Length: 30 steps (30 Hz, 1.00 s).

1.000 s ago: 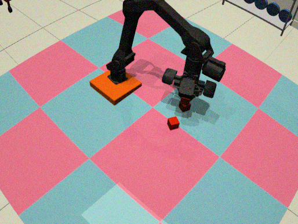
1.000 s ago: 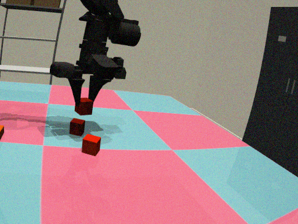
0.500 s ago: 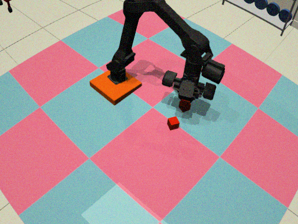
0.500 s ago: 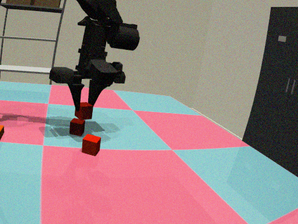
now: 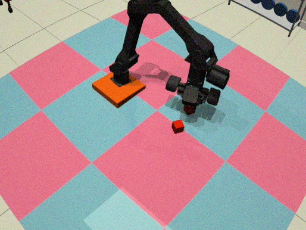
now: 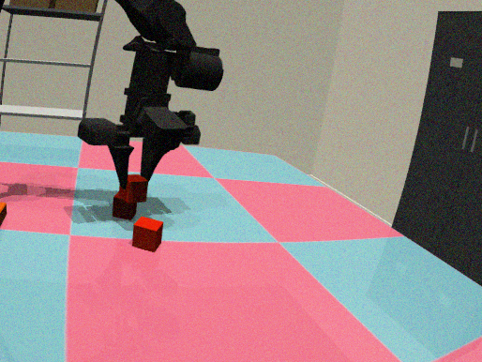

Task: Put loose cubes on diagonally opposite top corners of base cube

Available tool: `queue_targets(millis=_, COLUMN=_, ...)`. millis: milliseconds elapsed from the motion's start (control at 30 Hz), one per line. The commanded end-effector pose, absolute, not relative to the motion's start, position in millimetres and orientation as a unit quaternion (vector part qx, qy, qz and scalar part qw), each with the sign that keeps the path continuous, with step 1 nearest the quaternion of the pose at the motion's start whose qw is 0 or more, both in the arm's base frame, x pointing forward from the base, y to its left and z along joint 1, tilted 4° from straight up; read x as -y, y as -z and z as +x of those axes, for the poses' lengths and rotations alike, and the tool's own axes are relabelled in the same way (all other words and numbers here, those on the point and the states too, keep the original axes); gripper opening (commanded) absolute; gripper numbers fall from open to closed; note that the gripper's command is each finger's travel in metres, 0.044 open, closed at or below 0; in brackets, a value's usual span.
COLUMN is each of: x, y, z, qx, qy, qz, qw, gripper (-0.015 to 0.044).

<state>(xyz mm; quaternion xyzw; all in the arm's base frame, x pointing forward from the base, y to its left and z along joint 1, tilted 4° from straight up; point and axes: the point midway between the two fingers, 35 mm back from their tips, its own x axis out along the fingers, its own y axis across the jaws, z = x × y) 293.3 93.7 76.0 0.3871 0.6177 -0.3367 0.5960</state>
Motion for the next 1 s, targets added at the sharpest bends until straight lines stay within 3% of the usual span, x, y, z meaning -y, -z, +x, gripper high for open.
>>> queue_targets(millis=0, x=-94.5, y=-74.4, z=293.1, qx=-0.618, qy=0.336, qz=0.389, qw=0.595, gripper=0.0105)
queue_targets(millis=467, x=-94.6, y=-74.1, z=293.1, qx=-0.618, qy=0.336, qz=0.389, qw=0.595, gripper=0.0105)
queue_targets(millis=600, x=-94.6, y=-74.1, z=293.1, qx=-0.618, qy=0.336, qz=0.389, qw=0.595, gripper=0.0205)
queue_targets(millis=967, x=-92.9, y=-84.9, z=293.0, qx=-0.618, qy=0.337, qz=0.387, qw=0.596, gripper=0.0205)
